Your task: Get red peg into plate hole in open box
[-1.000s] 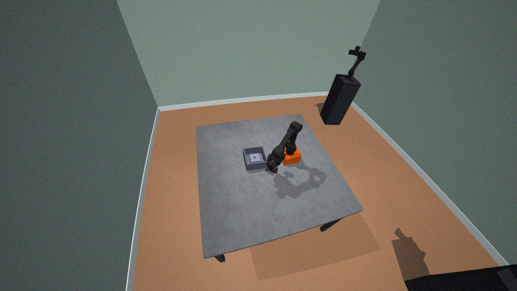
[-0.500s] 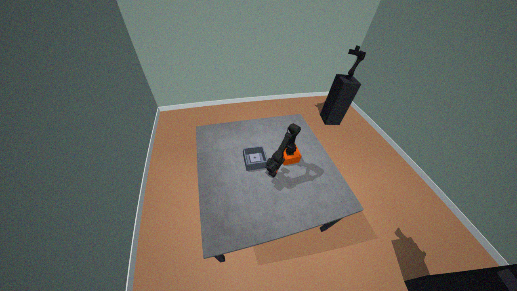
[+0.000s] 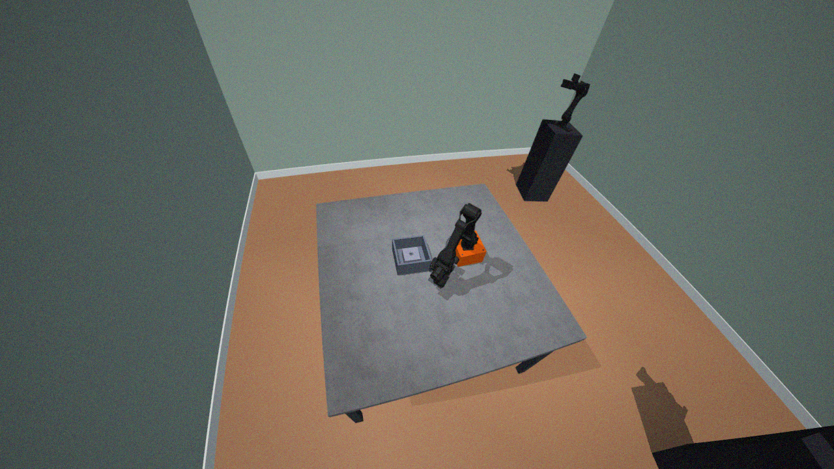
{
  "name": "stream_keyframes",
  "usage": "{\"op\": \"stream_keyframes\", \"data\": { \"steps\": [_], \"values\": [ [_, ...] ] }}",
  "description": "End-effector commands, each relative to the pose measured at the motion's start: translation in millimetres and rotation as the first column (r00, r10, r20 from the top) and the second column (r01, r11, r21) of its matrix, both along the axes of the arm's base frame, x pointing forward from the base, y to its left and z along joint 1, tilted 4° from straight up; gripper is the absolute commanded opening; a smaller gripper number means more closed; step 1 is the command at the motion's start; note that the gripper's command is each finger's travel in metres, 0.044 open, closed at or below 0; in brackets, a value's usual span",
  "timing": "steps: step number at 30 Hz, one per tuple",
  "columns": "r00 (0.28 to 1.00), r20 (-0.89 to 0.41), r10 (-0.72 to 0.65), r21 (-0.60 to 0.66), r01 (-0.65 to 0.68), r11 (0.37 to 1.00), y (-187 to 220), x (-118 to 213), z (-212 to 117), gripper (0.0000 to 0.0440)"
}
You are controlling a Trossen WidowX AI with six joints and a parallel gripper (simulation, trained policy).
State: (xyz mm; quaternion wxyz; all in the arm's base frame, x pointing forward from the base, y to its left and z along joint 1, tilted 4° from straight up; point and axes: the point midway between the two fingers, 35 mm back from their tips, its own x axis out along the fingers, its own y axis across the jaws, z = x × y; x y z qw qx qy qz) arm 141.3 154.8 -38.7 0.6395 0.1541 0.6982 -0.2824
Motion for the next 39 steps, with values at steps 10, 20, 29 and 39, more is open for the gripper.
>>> {"op": "stream_keyframes", "data": {
  "steps": [10, 20, 29, 39],
  "values": [
    [1.000, 0.020, 0.007, -0.026, -0.006, 1.000, 6.8, 10.0, 15.9, 0.0000],
    [0.997, 0.081, 0.000, -0.032, 0.003, 0.999, 9.4, 28.8, 55.2, 0.0000],
    [0.989, 0.141, -0.047, -0.040, 0.053, 0.998, 5.9, 51.1, 90.5, 0.0000],
    [0.967, 0.209, -0.148, -0.044, 0.161, 0.986, -10.8, 84.6, 117.0, 0.0000]
  ]
}}
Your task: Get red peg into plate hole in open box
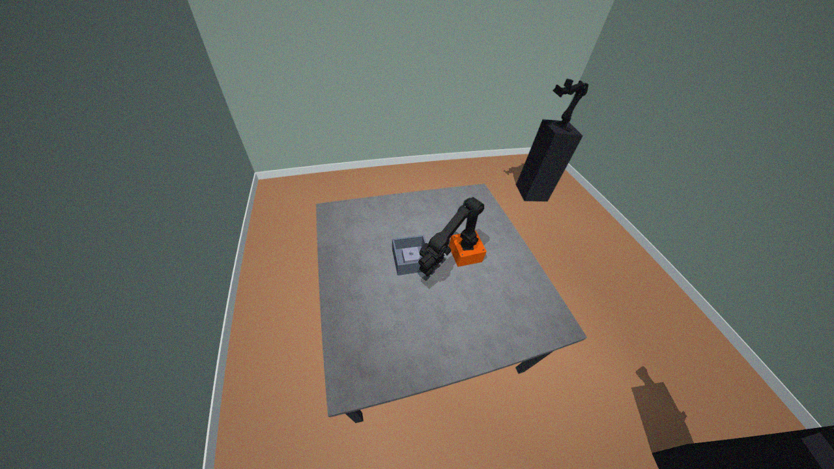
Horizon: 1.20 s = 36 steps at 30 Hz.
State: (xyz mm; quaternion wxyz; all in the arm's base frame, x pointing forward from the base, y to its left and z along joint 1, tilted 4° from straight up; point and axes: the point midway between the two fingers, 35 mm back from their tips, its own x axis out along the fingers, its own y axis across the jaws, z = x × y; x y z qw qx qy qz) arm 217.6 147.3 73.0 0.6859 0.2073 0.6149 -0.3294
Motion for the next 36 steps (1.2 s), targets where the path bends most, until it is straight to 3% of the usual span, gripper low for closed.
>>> {"op": "stream_keyframes", "data": {
  "steps": [1, 18, 36],
  "values": [
    [0.999, 0.027, -0.032, -0.002, 0.032, 0.999, -5.9, 12.4, 7.0, 0.0000],
    [0.985, 0.094, -0.145, -0.009, 0.146, 0.989, -65.2, 76.3, 15.3, 0.0000],
    [0.995, 0.051, -0.086, 0.041, 0.084, 0.996, -118.1, 114.6, -18.8, 0.0000]
  ]
}}
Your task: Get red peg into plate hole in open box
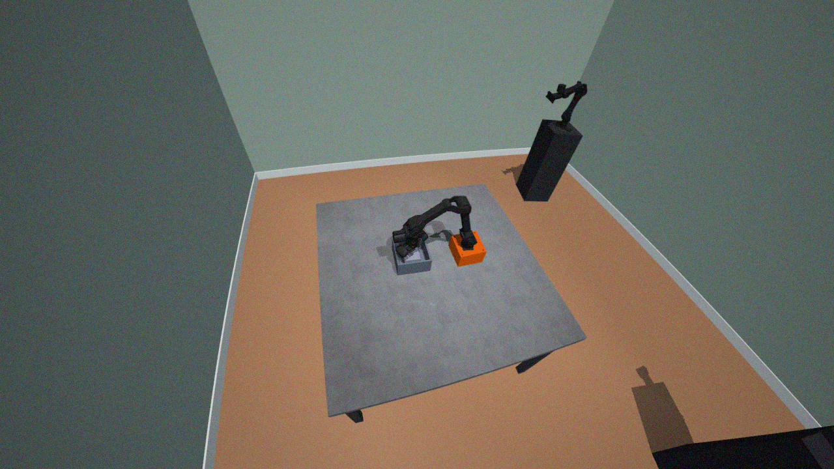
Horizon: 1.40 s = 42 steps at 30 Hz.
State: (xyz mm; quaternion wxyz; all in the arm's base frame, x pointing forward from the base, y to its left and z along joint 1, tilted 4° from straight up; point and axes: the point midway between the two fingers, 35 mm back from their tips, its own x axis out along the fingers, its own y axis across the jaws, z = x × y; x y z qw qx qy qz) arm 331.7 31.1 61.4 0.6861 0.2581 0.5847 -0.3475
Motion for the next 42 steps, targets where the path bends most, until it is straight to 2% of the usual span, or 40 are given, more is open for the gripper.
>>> {"op": "stream_keyframes", "data": {
  "steps": [1, 4, 6, 11, 15, 28, 39, 42],
  "values": [
    [1.000, -0.020, 0.023, 0.016, -0.023, 1.000, -3.2, 0.6, -10.3, 0.0000],
    [0.998, -0.039, 0.048, 0.031, -0.046, 0.998, -6.1, 0.0, -19.6, 0.0003],
    [0.997, -0.053, 0.064, 0.041, -0.062, 0.997, -7.0, -0.7, -26.1, 0.0024],
    [0.994, -0.077, 0.081, 0.068, -0.075, 0.995, -9.5, 0.5, -39.4, 0.0137],
    [0.990, -0.069, 0.119, 0.073, -0.114, 0.991, -15.5, 9.2, -36.7, 0.0143],
    [0.993, -0.057, 0.107, 0.159, -0.097, 0.982, -14.6, 48.7, -17.4, 0.0440],
    [0.990, 0.068, 0.127, 0.233, -0.139, 0.962, 0.2, 95.6, 3.5, 0.0440],
    [0.989, 0.071, 0.127, 0.234, -0.141, 0.962, 0.5, 96.7, 4.0, 0.0440]
  ]
}}
